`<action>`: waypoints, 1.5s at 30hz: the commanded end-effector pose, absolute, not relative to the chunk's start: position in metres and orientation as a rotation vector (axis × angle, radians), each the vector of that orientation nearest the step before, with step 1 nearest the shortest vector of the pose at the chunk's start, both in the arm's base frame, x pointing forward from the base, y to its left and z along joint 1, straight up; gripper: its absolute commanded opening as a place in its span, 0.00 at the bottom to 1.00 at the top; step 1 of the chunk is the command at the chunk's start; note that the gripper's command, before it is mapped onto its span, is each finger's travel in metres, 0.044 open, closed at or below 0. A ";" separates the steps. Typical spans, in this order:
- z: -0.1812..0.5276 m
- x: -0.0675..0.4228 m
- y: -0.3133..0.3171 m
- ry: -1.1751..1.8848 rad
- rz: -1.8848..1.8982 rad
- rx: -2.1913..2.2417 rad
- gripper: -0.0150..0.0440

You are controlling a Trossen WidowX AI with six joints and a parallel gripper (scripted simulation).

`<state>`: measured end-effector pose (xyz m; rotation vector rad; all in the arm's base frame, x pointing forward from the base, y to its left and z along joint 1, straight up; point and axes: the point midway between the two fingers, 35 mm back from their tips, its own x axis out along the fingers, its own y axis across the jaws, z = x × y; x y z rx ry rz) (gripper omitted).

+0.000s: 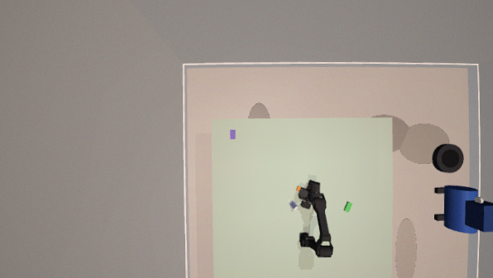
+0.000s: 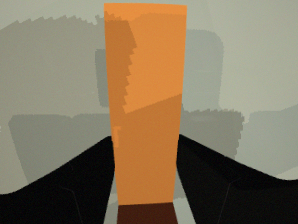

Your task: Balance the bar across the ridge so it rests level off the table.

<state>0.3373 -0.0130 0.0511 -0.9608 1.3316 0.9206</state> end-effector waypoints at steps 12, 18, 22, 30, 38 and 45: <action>0.083 0.341 -0.013 1.329 0.922 -0.961 0.25; 0.098 0.342 -0.013 1.328 0.923 -0.962 0.25; 0.108 0.342 -0.013 1.328 0.923 -0.962 0.25; 0.129 0.340 -0.013 1.327 0.925 -0.962 0.25; 0.150 0.337 -0.012 1.326 0.926 -0.962 0.25; 0.166 0.334 -0.012 1.326 0.927 -0.962 0.25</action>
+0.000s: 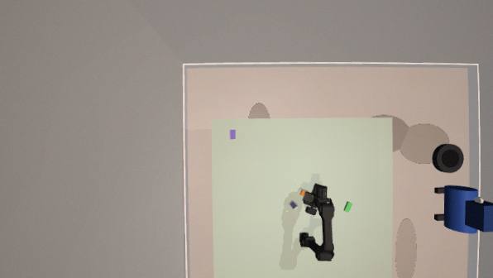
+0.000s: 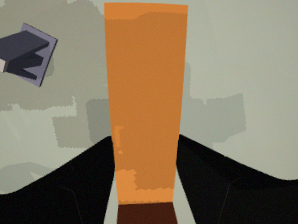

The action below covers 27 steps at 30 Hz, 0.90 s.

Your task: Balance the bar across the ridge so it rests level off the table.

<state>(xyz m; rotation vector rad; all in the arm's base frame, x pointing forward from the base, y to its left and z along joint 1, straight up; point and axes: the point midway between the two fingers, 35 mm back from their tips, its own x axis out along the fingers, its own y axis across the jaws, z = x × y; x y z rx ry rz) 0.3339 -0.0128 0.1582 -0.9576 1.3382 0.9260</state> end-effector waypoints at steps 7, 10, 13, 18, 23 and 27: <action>0.167 0.325 0.008 1.349 0.877 -0.906 0.25; 0.167 0.319 0.018 1.361 0.849 -0.876 0.25; 0.167 0.313 0.028 1.373 0.821 -0.844 0.25; 0.167 0.303 0.044 1.394 0.772 -0.791 0.25; 0.167 0.291 0.060 1.413 0.721 -0.734 0.25; 0.167 0.281 0.072 1.429 0.677 -0.686 0.25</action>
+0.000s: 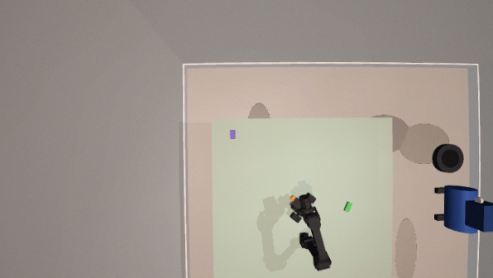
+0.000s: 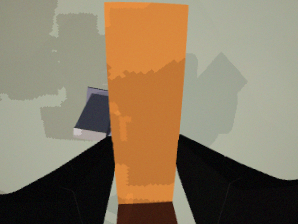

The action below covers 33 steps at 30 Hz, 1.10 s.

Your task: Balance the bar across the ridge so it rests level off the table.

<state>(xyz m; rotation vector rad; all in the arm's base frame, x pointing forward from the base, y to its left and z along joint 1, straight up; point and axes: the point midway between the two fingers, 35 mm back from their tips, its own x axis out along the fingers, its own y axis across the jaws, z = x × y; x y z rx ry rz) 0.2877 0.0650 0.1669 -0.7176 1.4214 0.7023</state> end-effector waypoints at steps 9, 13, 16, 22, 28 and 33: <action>0.165 0.258 0.094 1.463 0.572 -0.573 0.25; 0.163 0.257 0.096 1.466 0.563 -0.563 0.25; 0.160 0.257 0.096 1.466 0.562 -0.562 0.25; 0.150 0.257 0.097 1.467 0.561 -0.561 0.25; 0.140 0.258 0.097 1.467 0.559 -0.559 0.25; 0.132 0.258 0.096 1.468 0.557 -0.557 0.25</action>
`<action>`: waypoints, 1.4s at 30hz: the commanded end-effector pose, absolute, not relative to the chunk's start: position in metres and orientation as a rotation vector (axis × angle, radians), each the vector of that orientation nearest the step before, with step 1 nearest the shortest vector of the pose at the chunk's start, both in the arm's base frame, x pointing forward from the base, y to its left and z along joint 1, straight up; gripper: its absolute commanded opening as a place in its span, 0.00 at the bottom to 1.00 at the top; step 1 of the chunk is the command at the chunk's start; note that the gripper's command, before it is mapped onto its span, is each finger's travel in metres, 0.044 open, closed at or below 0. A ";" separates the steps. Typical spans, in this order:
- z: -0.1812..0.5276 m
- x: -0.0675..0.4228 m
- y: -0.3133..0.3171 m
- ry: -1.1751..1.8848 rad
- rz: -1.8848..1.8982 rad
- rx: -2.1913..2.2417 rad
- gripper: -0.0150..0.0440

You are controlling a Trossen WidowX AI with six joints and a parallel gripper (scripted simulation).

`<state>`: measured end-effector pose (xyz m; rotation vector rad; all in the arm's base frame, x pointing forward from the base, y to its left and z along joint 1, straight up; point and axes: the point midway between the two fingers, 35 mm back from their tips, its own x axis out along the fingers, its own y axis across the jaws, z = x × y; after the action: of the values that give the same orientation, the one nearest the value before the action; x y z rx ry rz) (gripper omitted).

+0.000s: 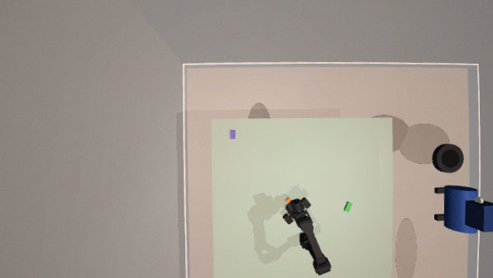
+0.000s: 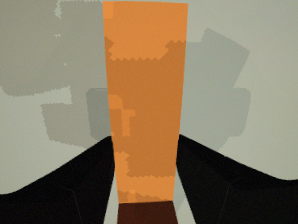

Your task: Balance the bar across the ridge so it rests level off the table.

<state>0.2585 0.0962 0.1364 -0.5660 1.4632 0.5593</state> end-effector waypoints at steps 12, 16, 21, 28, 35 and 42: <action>0.121 0.258 0.095 1.468 0.556 -0.556 0.25; 0.122 0.258 0.095 1.468 0.556 -0.556 0.25; 0.122 0.258 0.095 1.468 0.556 -0.556 0.25; 0.121 0.258 0.095 1.468 0.556 -0.556 0.25; 0.120 0.258 0.095 1.468 0.556 -0.556 0.25; 0.120 0.258 0.095 1.468 0.556 -0.556 0.25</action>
<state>0.2580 0.0948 0.1203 -0.5630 1.4674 0.5564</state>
